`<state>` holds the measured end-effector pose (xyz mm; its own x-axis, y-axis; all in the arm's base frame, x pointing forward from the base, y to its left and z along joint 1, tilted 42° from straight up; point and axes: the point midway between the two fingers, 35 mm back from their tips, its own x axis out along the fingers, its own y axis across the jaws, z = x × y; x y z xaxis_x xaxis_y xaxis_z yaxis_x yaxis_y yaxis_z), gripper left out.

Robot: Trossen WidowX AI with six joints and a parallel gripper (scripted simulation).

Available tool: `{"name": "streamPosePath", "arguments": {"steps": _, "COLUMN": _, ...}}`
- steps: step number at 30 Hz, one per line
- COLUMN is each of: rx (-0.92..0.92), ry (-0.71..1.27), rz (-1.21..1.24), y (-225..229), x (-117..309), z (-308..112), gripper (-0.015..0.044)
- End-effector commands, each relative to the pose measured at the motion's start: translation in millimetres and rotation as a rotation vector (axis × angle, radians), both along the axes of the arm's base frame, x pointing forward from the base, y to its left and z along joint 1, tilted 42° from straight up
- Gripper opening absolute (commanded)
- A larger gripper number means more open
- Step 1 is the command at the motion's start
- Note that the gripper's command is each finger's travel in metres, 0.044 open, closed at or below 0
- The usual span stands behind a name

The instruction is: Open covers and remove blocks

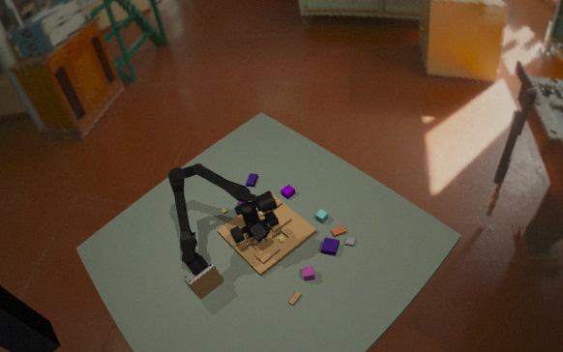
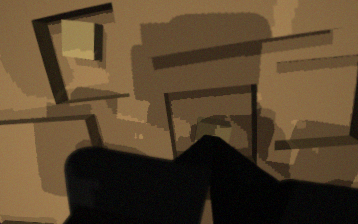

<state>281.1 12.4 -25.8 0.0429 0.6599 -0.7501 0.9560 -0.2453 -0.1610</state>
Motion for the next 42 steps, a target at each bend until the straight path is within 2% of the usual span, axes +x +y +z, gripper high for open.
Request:
{"name": "streamPosePath", "arguments": {"steps": 1, "rx": 0.008, "ry": 0.003, "rz": -0.003, "y": 4, "x": 0, "z": -2, "gripper": 0.0}}
{"name": "streamPosePath", "arguments": {"steps": 19, "rx": 0.007, "ry": 0.007, "rz": -0.008, "y": 0, "x": -2, "z": -11, "gripper": 0.0}}
{"name": "streamPosePath", "arguments": {"steps": 23, "rx": 0.003, "ry": -0.064, "rz": 0.072, "y": -1, "x": -2, "z": -11, "gripper": 0.0}}
{"name": "streamPosePath", "arguments": {"steps": 26, "rx": -0.007, "ry": -0.207, "rz": 0.234, "y": -2, "x": -2, "z": -9, "gripper": 0.0}}
{"name": "streamPosePath", "arguments": {"steps": 36, "rx": -0.002, "ry": -0.125, "rz": 0.142, "y": -7, "x": -3, "z": -2, "gripper": 0.0}}
{"name": "streamPosePath", "arguments": {"steps": 42, "rx": -0.004, "ry": -0.128, "rz": 0.145, "y": -22, "x": -2, "z": 14, "gripper": 0.0144}}
